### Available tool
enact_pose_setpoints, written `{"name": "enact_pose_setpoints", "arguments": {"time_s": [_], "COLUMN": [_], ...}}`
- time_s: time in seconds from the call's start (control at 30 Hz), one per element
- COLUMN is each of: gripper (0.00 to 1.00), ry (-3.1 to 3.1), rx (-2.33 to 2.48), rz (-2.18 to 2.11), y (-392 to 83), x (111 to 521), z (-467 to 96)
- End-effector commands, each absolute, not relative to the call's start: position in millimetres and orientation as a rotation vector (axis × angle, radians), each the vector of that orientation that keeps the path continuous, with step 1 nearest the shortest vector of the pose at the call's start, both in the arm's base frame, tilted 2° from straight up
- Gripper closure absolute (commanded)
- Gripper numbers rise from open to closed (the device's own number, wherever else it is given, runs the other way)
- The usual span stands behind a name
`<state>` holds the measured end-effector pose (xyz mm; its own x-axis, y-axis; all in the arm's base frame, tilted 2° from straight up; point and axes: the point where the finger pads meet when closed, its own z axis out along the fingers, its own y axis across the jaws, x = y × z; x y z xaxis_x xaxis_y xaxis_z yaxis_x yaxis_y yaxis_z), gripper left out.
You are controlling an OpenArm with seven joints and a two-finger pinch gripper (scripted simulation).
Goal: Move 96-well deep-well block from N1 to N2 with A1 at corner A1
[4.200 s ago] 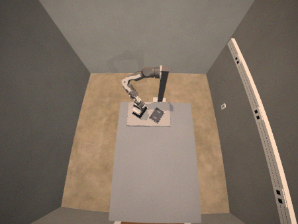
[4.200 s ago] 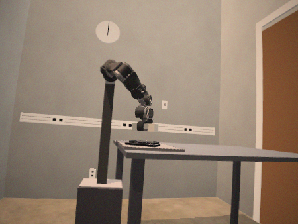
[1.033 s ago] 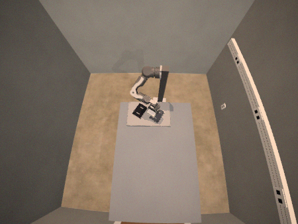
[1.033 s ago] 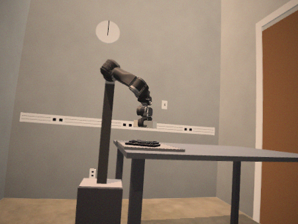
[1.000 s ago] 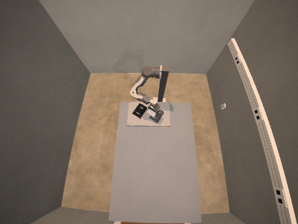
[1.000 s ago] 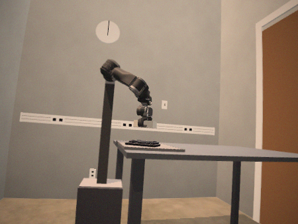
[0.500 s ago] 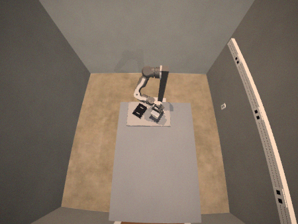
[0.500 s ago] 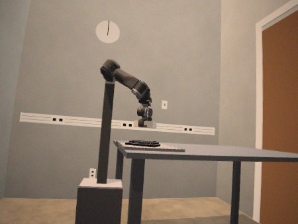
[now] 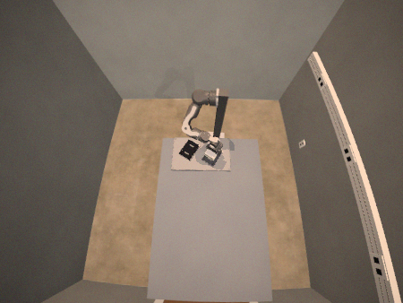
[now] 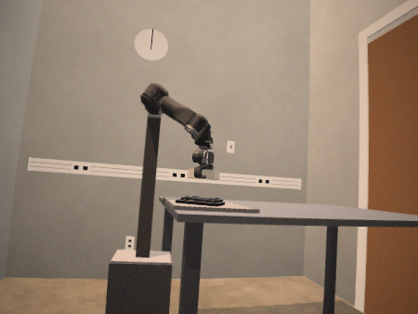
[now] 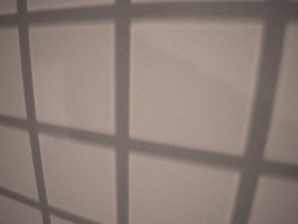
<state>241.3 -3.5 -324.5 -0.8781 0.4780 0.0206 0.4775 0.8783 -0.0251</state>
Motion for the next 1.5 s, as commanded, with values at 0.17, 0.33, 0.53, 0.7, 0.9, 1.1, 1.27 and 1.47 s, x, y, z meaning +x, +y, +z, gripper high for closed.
{"name": "enact_pose_setpoints", "arguments": {"time_s": [0.17,0.33,0.53,0.7,0.9,1.1,1.27,1.47], "gripper": [1.0,1.0,1.0,1.0,1.0,1.0,1.0,1.0], "ry": [-3.022,-3.022,-3.022,-3.022,-3.022,-3.022,-3.022,-3.021], "rx": [-0.775,-0.773,-0.773,-0.773,-0.773,-0.773,-0.773,-0.773], "rz": [0.025,0.022,0.022,0.022,0.022,0.022,0.022,0.022], "y": [-3,-3,-3,-4,-6,-6,-6,-6], "x": [243,241,241,241,240,240,240,241], "z": [-335,-355,-355,-361,-387,-387,-390,-404]}}
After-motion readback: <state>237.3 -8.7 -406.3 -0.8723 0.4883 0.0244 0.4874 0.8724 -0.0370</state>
